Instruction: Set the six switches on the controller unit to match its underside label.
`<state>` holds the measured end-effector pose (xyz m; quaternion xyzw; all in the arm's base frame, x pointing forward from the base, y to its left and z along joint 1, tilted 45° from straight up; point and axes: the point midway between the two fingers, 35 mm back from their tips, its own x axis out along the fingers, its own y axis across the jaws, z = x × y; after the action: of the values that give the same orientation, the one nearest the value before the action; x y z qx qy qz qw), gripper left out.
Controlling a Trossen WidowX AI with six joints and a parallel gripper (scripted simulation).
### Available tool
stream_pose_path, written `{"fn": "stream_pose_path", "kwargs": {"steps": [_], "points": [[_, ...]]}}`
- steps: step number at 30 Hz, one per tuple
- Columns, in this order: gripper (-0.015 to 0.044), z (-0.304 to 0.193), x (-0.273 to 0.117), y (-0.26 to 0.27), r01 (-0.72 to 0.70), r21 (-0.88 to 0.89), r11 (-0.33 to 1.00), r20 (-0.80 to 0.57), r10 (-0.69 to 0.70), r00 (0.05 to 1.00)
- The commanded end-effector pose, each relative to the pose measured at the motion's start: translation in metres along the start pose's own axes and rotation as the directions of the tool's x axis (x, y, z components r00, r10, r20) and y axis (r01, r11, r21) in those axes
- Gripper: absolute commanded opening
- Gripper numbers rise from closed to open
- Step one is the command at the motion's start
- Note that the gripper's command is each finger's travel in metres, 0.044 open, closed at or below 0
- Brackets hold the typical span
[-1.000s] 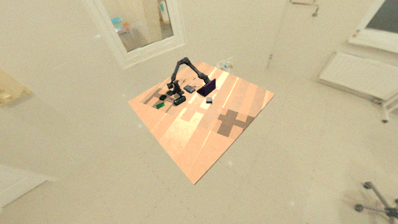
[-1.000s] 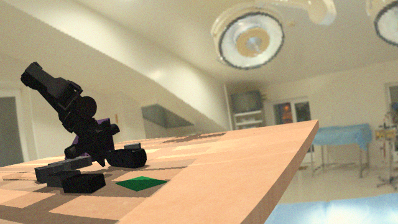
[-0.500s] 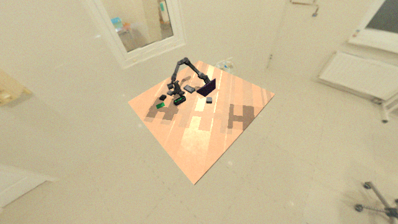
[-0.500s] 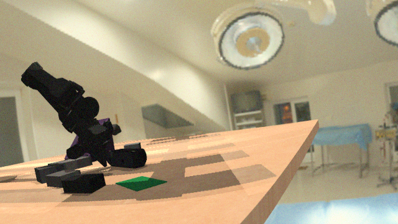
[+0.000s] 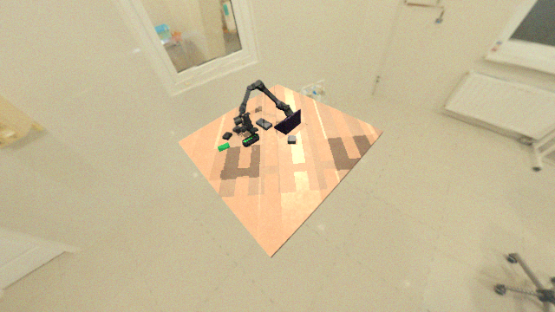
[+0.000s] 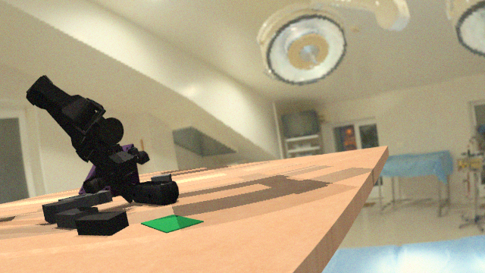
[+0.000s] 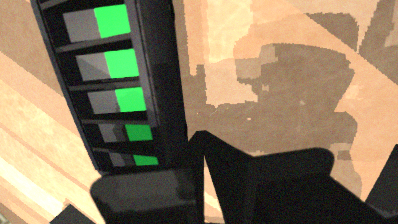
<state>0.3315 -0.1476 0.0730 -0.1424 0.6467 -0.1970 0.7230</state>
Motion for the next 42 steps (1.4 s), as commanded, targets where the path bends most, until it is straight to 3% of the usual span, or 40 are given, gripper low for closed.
{"fn": "stream_pose_path", "kwargs": {"steps": [1,42], "points": [[0.0000,0.000,0.001,0.003,-0.002,0.002,1.000,-0.001,0.002,1.000],[0.0000,0.005,0.009,0.028,-0.003,0.002,1.000,-0.001,0.003,1.000]]}}
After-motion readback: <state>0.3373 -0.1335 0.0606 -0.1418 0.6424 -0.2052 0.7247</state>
